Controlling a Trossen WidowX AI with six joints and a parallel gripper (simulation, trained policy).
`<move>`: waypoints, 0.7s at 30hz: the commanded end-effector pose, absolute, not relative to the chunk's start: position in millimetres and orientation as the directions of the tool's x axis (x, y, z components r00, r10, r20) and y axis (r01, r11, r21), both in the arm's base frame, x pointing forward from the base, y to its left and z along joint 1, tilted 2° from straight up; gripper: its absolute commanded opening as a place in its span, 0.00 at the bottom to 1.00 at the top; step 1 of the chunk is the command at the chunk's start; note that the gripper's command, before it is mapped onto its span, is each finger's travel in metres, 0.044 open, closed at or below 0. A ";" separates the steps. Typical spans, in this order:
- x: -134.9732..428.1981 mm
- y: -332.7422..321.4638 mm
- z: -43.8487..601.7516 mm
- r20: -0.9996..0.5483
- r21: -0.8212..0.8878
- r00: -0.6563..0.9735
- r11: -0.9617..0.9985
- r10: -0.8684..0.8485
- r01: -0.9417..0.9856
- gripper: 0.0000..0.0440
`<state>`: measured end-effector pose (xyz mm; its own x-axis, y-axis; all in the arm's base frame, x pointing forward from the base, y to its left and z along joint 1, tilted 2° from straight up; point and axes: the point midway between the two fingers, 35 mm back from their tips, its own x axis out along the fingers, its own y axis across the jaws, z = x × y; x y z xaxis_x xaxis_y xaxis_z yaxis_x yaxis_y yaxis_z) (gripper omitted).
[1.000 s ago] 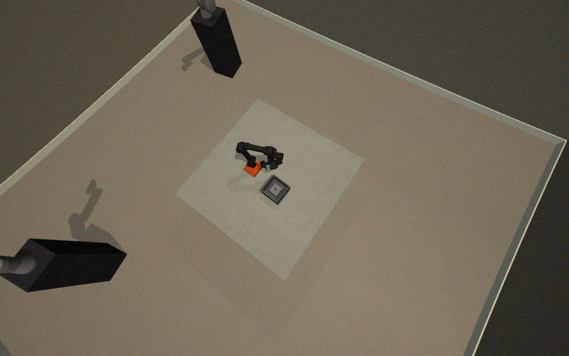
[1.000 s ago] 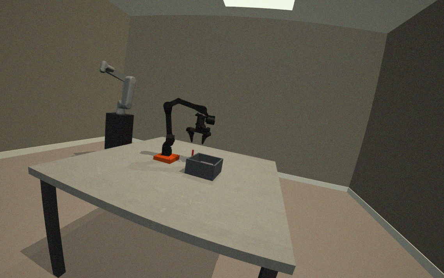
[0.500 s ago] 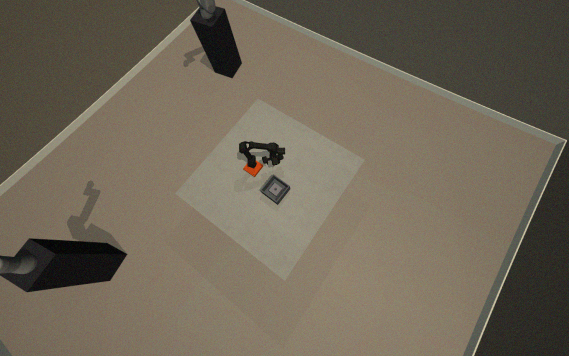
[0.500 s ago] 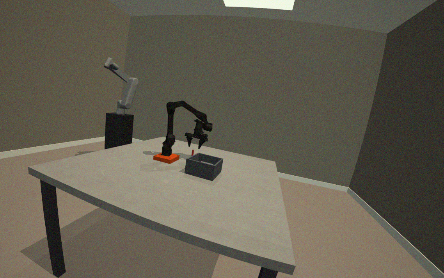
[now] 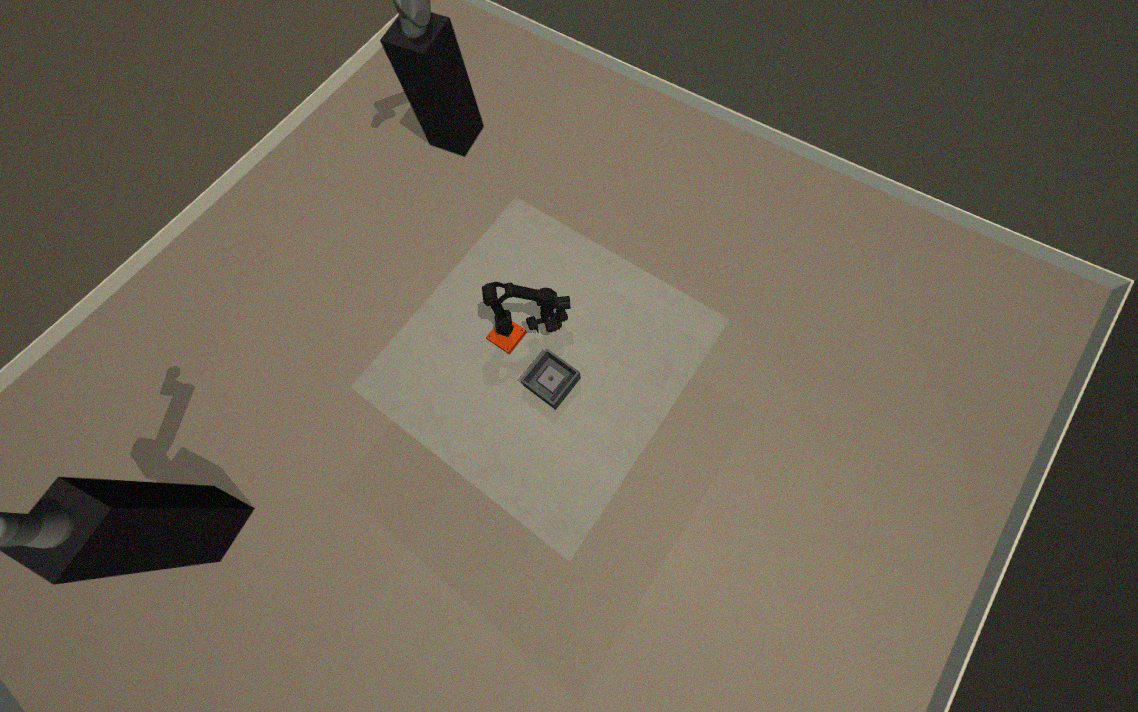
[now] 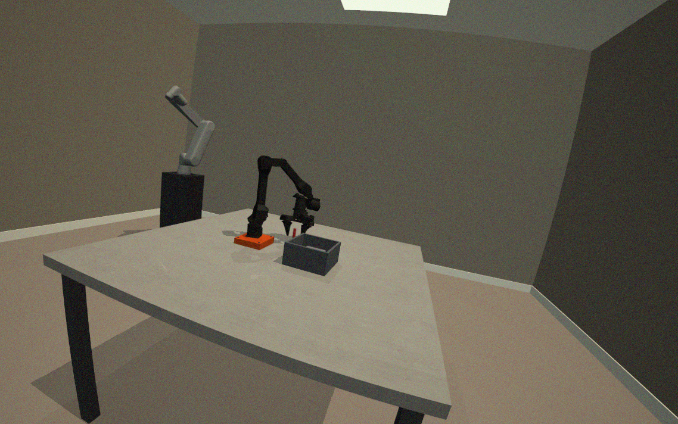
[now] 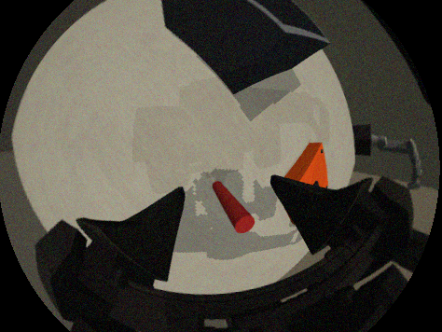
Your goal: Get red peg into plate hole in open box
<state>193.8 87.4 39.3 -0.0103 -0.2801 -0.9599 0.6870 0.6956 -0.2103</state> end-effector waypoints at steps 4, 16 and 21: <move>187.6 84.0 19.8 -0.954 -0.242 -0.029 0.708 -0.299 0.663 0.79; 179.1 79.0 8.0 -0.940 -0.309 -0.097 0.696 -0.327 0.648 0.08; 186.1 72.6 20.6 -0.929 -0.323 -0.074 0.695 -0.363 0.642 0.00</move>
